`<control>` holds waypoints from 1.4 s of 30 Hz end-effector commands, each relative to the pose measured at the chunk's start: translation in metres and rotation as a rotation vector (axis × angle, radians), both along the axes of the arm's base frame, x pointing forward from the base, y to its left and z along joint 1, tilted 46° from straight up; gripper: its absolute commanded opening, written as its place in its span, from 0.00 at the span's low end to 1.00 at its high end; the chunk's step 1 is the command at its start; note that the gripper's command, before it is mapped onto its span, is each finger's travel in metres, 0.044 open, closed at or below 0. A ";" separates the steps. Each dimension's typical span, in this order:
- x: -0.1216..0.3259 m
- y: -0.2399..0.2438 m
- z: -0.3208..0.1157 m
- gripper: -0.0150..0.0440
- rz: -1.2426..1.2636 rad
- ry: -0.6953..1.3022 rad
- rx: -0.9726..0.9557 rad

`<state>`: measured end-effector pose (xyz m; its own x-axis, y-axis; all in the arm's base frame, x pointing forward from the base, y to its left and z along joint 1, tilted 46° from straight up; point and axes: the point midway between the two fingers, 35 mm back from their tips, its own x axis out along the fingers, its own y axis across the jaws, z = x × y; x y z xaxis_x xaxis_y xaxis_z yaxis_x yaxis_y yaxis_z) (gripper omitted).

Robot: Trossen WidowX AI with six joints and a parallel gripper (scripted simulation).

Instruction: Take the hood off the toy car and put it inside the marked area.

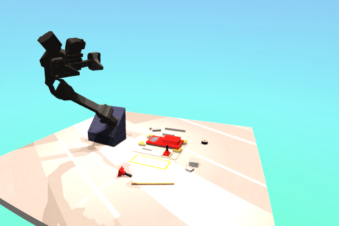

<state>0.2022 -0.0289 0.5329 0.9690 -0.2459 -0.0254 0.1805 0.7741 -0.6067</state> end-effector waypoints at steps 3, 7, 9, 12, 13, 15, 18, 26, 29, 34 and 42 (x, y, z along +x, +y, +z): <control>0.049 0.014 -0.030 1.00 0.026 0.083 0.102; 0.088 0.025 -0.063 1.00 0.015 0.193 0.157; 0.106 0.032 -0.081 1.00 0.005 0.249 0.182; 0.130 0.042 -0.110 1.00 -0.014 0.333 0.215; 0.138 0.046 -0.120 1.00 -0.022 0.361 0.225; 0.152 0.053 -0.141 1.00 -0.039 0.416 0.242; 0.170 0.064 -0.174 1.00 -0.069 0.496 0.264; 0.200 0.097 -0.265 1.00 -0.162 0.695 0.282; 0.206 0.108 -0.300 1.00 -0.207 0.764 0.278; 0.209 0.123 -0.365 1.00 -0.304 0.876 0.260; 0.194 0.139 -0.466 1.00 -0.480 1.021 0.182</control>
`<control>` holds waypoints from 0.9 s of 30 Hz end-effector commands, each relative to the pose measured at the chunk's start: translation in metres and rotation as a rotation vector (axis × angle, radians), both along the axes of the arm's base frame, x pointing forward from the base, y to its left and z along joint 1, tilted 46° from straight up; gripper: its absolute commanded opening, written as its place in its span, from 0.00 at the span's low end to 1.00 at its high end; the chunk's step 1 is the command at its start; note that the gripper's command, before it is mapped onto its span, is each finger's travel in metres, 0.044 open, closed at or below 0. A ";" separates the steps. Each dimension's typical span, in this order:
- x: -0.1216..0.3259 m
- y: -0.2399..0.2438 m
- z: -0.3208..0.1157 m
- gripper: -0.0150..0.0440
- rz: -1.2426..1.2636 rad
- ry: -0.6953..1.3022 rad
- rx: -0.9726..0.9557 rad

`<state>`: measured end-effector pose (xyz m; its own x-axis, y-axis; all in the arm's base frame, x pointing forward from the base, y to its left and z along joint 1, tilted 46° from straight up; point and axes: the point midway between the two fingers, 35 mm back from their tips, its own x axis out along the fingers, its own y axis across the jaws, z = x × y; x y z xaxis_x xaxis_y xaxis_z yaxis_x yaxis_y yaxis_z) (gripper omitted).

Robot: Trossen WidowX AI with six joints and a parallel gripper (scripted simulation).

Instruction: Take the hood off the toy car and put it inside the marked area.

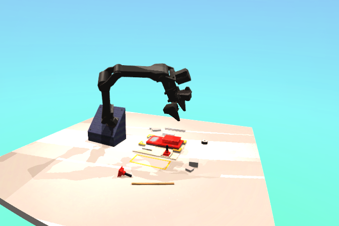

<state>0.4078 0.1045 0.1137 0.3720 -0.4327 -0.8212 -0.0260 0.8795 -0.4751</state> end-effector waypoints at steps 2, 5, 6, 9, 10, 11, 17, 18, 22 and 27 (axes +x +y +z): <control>-0.019 0.007 -0.071 1.00 -0.069 0.125 -0.098; -0.033 0.008 -0.107 1.00 -0.104 0.180 -0.160; -0.038 0.008 -0.118 1.00 -0.116 0.196 -0.182; -0.056 0.005 -0.150 1.00 -0.147 0.243 -0.255; -0.062 0.003 -0.160 1.00 -0.156 0.256 -0.280; -0.067 0.002 -0.167 1.00 -0.163 0.266 -0.300; -0.070 0.001 -0.173 1.00 -0.168 0.274 -0.315; -0.070 0.001 -0.173 1.00 -0.168 0.274 -0.315; -0.070 -0.001 -0.175 1.00 -0.168 0.274 -0.315; -0.070 -0.003 -0.177 1.00 -0.168 0.274 -0.315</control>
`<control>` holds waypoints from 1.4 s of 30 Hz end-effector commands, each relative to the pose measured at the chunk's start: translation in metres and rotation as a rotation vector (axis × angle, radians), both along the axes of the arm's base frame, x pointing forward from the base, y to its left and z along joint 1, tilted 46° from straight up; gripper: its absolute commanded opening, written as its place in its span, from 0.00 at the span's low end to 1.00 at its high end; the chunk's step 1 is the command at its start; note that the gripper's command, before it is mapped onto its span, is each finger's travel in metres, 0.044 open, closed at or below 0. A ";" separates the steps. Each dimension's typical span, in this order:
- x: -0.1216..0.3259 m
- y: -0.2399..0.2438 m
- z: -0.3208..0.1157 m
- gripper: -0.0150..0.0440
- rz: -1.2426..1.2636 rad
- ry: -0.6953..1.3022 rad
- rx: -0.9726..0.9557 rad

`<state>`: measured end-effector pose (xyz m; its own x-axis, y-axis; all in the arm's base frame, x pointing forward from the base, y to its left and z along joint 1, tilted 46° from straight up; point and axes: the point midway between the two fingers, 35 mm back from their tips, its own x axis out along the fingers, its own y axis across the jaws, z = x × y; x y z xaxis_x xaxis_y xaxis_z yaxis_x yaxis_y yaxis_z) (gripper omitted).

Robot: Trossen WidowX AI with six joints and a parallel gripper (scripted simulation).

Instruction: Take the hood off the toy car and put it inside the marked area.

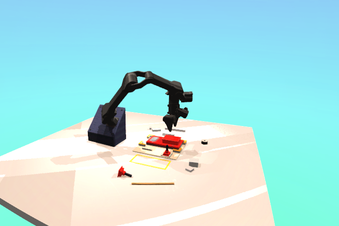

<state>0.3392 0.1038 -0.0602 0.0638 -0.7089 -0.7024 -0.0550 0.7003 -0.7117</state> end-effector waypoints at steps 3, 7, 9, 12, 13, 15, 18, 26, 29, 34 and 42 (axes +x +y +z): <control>-0.001 -0.004 -0.005 1.00 0.001 0.002 -0.006; -0.001 -0.007 -0.006 1.00 0.001 0.002 -0.006; 0.000 -0.008 -0.007 1.00 0.001 0.002 -0.006; 0.000 -0.009 -0.009 1.00 0.001 0.002 -0.006; 0.000 -0.010 -0.009 1.00 0.001 0.002 -0.006; 0.000 -0.011 -0.010 1.00 0.001 0.002 -0.006; 0.000 -0.013 -0.011 1.00 0.001 0.002 -0.006; 0.001 -0.017 -0.015 1.00 0.001 0.002 -0.007; 0.001 -0.019 -0.016 1.00 0.001 0.002 -0.007; 0.001 -0.022 -0.018 1.00 0.001 0.002 -0.007; 0.001 -0.026 -0.022 1.00 0.001 0.002 -0.007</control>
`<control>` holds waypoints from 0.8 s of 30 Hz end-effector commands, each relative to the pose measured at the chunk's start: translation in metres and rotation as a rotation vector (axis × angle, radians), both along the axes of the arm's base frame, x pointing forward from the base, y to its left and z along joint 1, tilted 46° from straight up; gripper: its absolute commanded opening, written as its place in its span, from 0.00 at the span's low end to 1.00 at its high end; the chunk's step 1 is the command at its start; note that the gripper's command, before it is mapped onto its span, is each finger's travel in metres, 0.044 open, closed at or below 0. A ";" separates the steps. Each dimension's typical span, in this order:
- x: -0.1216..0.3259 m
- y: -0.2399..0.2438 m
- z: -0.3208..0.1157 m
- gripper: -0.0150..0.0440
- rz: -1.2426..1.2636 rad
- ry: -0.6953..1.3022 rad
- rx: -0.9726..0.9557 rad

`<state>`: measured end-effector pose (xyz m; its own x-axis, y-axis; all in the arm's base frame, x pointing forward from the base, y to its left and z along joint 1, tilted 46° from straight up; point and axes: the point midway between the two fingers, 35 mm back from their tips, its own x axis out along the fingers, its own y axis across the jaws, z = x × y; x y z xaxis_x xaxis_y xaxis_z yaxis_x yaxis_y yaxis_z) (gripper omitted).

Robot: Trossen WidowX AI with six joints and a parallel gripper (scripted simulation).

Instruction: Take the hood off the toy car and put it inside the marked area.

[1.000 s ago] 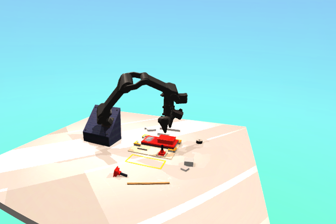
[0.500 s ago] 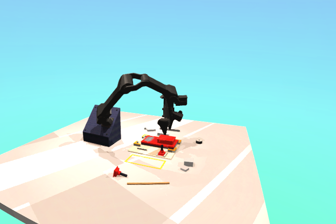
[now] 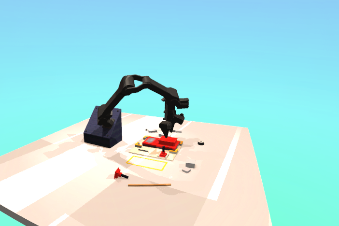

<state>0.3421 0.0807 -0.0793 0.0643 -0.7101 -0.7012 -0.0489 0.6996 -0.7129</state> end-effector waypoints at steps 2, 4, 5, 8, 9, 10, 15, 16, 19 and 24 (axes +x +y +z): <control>-0.002 -0.004 -0.003 1.00 0.005 0.007 -0.006; -0.002 -0.005 -0.004 1.00 0.005 0.007 -0.006; -0.002 -0.006 -0.005 1.00 0.005 0.007 -0.006; -0.001 -0.008 -0.006 1.00 0.005 0.007 -0.006; -0.001 -0.008 -0.006 1.00 0.005 0.007 -0.007; -0.001 -0.009 -0.007 1.00 0.005 0.007 -0.007; -0.001 -0.012 -0.009 1.00 0.005 0.007 -0.007; -0.001 -0.012 -0.009 1.00 0.005 0.007 -0.007; -0.002 -0.014 -0.010 1.00 0.005 0.007 -0.007; -0.002 -0.017 -0.012 1.00 0.004 0.007 -0.008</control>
